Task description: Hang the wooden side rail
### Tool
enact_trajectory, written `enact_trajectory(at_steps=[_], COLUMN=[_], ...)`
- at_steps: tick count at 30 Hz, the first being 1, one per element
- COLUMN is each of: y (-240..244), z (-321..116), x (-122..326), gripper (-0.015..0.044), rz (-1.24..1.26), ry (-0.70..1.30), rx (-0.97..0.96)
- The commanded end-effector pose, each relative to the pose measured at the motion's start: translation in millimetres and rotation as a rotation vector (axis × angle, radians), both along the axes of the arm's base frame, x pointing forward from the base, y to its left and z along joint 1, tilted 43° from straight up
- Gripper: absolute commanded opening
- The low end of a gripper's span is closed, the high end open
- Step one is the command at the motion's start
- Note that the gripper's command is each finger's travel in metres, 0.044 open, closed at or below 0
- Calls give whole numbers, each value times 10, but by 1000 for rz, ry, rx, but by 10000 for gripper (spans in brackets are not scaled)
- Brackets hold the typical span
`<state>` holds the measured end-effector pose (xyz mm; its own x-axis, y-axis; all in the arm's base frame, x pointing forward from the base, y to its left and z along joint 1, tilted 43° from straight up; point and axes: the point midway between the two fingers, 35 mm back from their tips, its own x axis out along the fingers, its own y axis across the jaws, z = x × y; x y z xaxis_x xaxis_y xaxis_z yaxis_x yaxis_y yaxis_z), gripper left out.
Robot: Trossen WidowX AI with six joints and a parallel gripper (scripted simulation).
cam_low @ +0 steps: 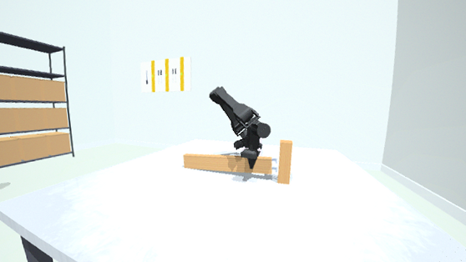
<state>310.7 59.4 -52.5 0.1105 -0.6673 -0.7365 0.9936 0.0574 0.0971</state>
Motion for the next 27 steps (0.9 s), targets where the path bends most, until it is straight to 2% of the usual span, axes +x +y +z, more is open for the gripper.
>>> enact_trajectory(at_steps=[1, 27], y=[68, 86], z=[8, -11], x=[7, 2], gripper=[0, 0], rz=[12, 12], ry=[-5, -5], rx=[8, 8])
